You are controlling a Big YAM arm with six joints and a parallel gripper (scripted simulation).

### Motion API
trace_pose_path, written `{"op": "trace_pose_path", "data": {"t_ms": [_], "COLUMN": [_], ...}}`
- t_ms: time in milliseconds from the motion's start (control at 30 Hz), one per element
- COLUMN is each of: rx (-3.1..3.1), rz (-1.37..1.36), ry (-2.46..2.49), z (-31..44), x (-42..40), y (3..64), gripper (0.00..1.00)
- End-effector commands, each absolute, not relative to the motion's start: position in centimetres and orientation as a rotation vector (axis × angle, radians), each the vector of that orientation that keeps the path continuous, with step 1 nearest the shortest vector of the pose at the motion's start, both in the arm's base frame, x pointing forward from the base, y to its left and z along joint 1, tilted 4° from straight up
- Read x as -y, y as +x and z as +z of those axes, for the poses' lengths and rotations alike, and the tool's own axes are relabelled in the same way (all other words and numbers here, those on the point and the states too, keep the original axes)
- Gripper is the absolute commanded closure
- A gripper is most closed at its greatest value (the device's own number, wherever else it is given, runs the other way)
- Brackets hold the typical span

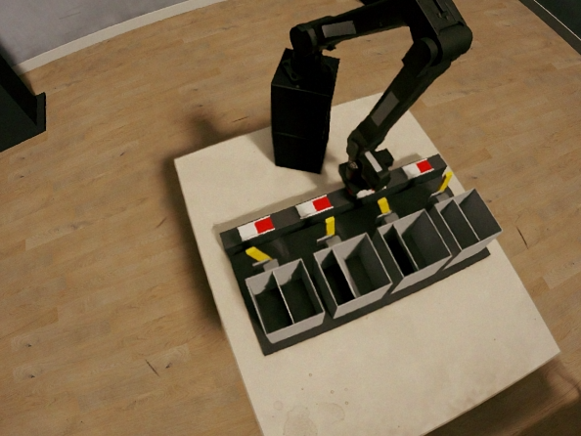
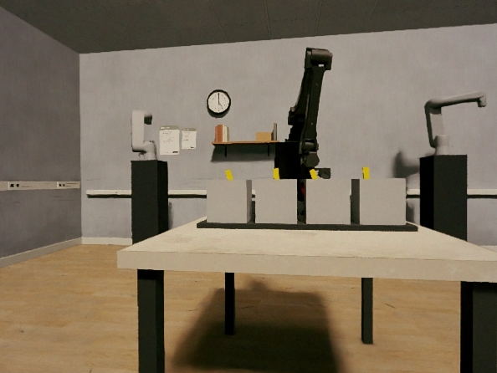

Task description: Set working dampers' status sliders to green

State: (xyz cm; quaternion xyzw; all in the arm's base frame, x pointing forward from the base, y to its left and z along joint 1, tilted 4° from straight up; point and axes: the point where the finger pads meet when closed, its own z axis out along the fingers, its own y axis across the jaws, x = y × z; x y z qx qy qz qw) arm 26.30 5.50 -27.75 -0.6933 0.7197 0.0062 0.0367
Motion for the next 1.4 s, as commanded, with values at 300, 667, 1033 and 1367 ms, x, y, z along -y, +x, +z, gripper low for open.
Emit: {"op": "trace_pose_path", "data": {"t_ms": [300, 667, 1033, 1367], "rx": [-2.192, -2.192, -2.192, -2.191], "rz": [0.006, 0.007, 0.008, 0.007], "ry": [-2.12, -2.12, -2.12, -2.119], "z": [-27.1, -27.1, -27.1, -27.0], "x": [-6.8, -7.3, -7.9, -8.5], "y": [27.3, 27.3, 27.3, 27.3], "gripper": [1.0, 1.0, 1.0, 1.0]}}
